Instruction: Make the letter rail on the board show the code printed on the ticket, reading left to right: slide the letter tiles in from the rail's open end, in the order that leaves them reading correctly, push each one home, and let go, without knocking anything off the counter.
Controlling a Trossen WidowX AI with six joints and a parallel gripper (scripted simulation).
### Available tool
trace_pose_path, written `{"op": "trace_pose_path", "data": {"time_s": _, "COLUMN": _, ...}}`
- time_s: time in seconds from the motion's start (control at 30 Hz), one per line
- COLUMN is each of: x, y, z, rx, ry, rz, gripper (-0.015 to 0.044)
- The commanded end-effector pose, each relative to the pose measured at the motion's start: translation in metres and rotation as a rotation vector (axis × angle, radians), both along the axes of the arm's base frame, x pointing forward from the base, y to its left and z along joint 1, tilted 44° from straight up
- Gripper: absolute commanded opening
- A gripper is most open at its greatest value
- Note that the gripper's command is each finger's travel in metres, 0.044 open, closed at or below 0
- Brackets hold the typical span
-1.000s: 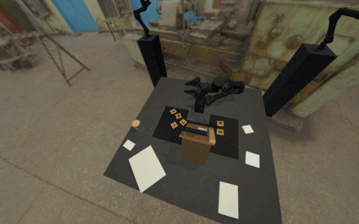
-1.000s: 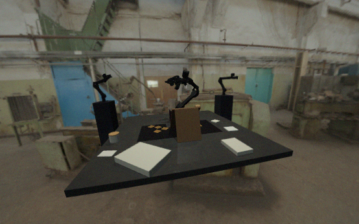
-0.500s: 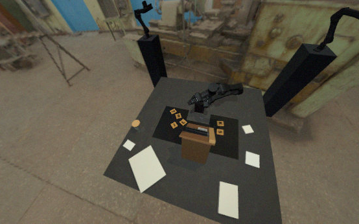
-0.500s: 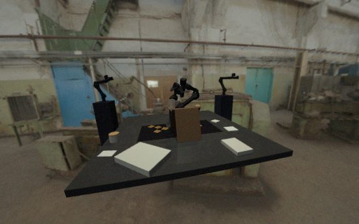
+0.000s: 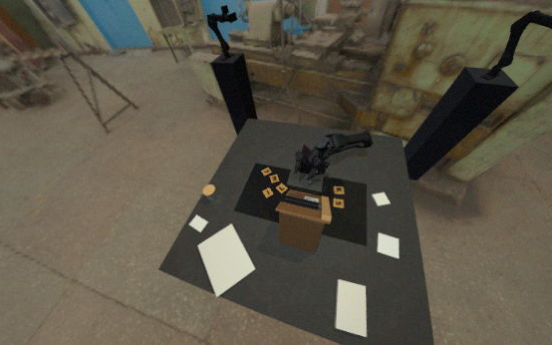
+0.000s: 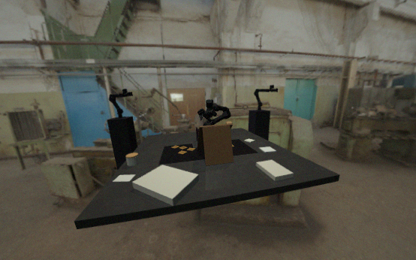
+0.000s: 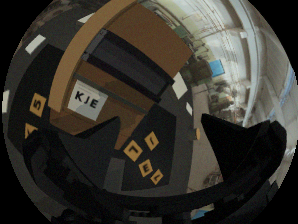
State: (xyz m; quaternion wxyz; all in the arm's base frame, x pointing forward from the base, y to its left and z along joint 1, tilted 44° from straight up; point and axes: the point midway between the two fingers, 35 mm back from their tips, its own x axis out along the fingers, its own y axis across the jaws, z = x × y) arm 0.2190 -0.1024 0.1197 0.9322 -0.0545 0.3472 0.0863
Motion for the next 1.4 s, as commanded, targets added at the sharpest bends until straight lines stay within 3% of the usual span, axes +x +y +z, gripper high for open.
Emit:
{"op": "trace_pose_path", "data": {"time_s": 0.0, "x": -0.02, "y": 0.073, "z": -0.013, "rx": 0.708, "ry": -0.028, "rz": -0.16, "gripper": 0.044}}
{"op": "trace_pose_path", "data": {"time_s": 0.07, "x": -0.022, "y": 0.08, "z": -0.014, "rx": 0.781, "ry": -0.02, "rz": -0.172, "gripper": 0.044}}
{"op": "trace_pose_path", "data": {"time_s": 0.8, "x": -0.022, "y": 0.079, "z": -0.013, "rx": 0.772, "ry": -0.022, "rz": -0.165, "gripper": 0.044}}
{"op": "trace_pose_path", "data": {"time_s": 1.37, "x": 0.0, "y": 0.04, "z": 0.09, "rx": -0.216, "ry": -0.306, "rz": 0.63, "gripper": 0.044}}
